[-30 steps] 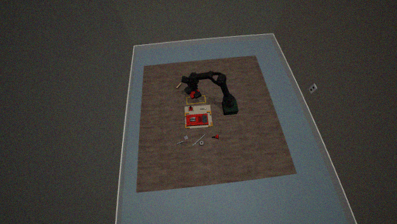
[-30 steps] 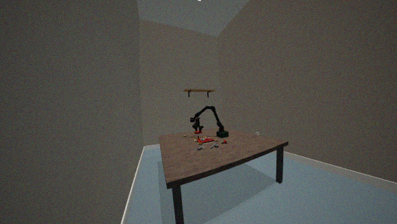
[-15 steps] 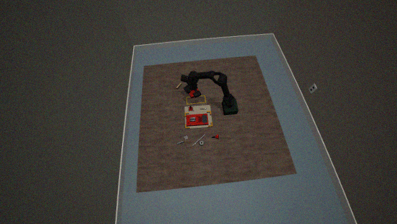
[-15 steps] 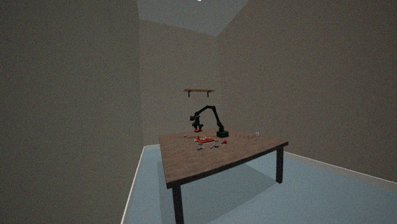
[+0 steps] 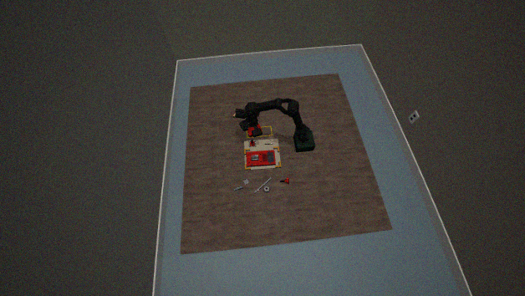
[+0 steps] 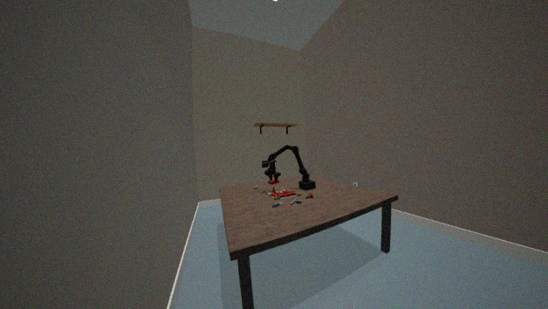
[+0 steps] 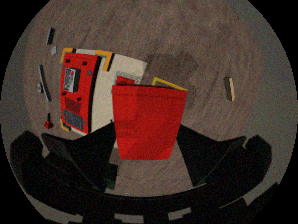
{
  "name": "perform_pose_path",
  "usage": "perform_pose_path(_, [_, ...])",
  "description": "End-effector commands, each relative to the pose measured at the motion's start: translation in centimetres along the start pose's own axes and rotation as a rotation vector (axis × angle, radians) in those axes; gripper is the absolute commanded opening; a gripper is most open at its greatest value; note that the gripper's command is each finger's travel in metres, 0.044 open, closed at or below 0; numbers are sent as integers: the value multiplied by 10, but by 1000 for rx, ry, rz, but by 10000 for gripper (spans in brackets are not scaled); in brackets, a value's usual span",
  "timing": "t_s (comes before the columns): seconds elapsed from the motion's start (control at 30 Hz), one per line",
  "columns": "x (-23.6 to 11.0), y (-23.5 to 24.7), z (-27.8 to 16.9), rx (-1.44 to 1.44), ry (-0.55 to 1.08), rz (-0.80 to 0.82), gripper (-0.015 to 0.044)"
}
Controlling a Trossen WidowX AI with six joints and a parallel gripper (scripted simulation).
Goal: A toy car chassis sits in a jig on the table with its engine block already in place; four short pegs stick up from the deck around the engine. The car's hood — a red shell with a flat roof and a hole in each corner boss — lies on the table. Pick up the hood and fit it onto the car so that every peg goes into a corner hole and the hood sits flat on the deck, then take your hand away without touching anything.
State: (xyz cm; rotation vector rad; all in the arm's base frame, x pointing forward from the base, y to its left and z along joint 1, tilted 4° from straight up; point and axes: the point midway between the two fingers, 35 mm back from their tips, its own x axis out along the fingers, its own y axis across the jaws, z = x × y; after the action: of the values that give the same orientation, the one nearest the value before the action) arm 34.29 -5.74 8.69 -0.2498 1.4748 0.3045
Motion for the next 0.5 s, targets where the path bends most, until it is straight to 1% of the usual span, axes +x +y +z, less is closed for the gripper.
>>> perform_pose_path(0.0, [-3, 15, 13, 35, -7, -7, 0])
perform_pose_path(0.47, [-5, 72, 40, 130, -16, -7, 0])
